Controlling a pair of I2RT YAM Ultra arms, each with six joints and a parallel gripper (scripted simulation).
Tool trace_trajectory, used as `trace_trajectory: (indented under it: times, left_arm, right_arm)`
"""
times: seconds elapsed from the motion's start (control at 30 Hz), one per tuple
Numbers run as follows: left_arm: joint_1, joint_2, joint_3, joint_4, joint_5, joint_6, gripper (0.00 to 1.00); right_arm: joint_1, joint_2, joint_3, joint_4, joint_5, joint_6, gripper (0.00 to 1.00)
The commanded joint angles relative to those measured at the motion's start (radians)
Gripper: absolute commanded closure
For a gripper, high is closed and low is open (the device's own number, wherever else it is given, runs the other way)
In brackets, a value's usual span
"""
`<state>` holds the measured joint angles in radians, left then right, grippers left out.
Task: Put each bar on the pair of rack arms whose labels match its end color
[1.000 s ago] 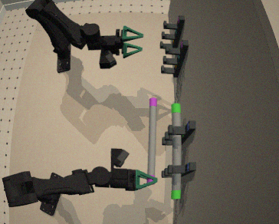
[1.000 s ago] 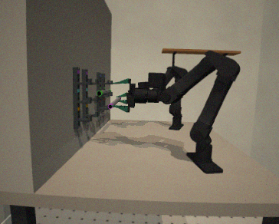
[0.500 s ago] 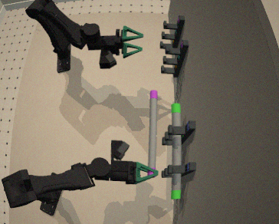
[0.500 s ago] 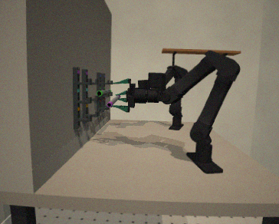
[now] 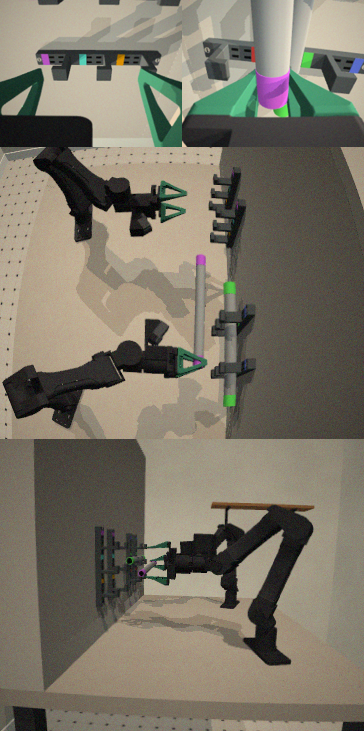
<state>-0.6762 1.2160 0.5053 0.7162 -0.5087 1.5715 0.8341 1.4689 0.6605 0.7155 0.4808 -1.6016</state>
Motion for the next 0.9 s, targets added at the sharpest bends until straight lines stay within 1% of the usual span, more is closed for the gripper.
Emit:
trace_trajectory:
  times: [0.0,0.4,0.87]
  left_arm:
    - [-0.009,0.006,-0.010,0.011,-0.006,-0.001,0.00]
    - [-0.009,0.006,-0.010,0.011,-0.006,-0.001,0.00]
    - [-0.009,0.006,-0.010,0.011,-0.006,-0.001,0.00]
  right_arm:
    - [0.026,0.001,0.051,0.044,0.034,0.029,1.00]
    - [0.083,0.038,0.086,0.045,0.090,0.029,1.00]
    - [0.156,0.074,0.172,-0.002,0.163,0.028,1.00]
